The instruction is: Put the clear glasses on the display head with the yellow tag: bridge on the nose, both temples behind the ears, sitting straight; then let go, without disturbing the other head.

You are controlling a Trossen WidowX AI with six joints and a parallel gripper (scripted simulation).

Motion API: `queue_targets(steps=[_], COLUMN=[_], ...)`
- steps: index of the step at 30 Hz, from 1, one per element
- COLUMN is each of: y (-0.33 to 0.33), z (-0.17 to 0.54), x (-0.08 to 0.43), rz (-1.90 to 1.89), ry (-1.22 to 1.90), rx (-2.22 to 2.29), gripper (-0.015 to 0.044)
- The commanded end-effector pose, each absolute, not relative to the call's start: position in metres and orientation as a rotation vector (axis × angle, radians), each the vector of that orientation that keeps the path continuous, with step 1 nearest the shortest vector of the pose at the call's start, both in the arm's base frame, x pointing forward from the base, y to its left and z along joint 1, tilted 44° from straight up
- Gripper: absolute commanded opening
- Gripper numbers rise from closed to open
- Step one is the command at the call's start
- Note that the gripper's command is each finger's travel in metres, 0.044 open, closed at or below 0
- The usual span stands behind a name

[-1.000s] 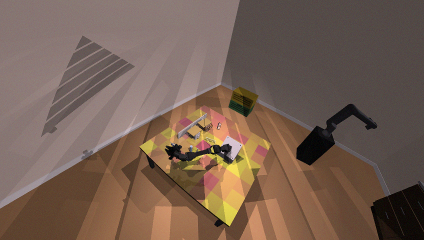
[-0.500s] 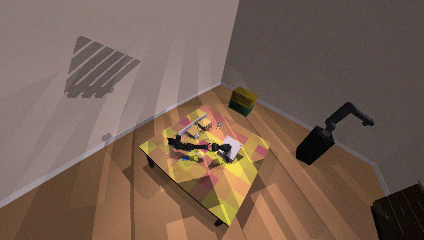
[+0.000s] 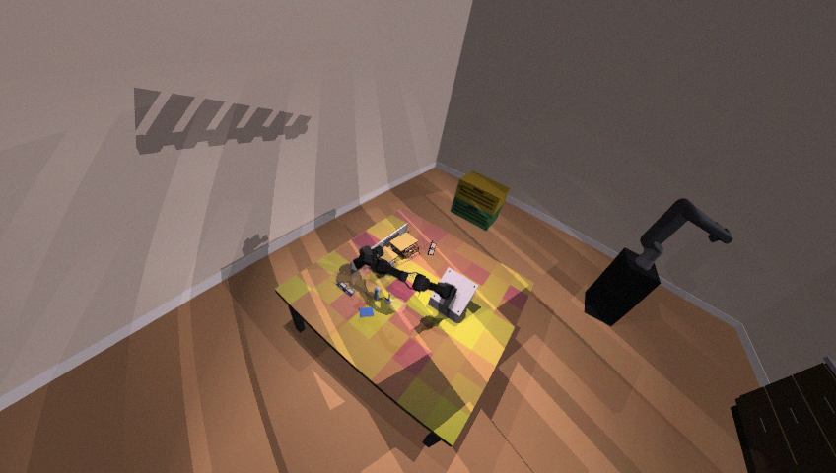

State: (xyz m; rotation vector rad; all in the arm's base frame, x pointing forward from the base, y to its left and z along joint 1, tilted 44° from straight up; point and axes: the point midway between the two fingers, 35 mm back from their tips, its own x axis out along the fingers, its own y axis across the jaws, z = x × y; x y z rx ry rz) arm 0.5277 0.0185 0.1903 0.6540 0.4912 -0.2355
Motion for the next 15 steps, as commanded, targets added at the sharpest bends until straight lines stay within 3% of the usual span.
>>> queue_targets(steps=[1,15], y=[-0.013,-0.079], z=[0.136,-0.007], x=[0.510,0.380], rz=[-0.233,0.057], ry=[0.668,1.230], rx=[0.513,0.287], gripper=[0.0200,0.0200])
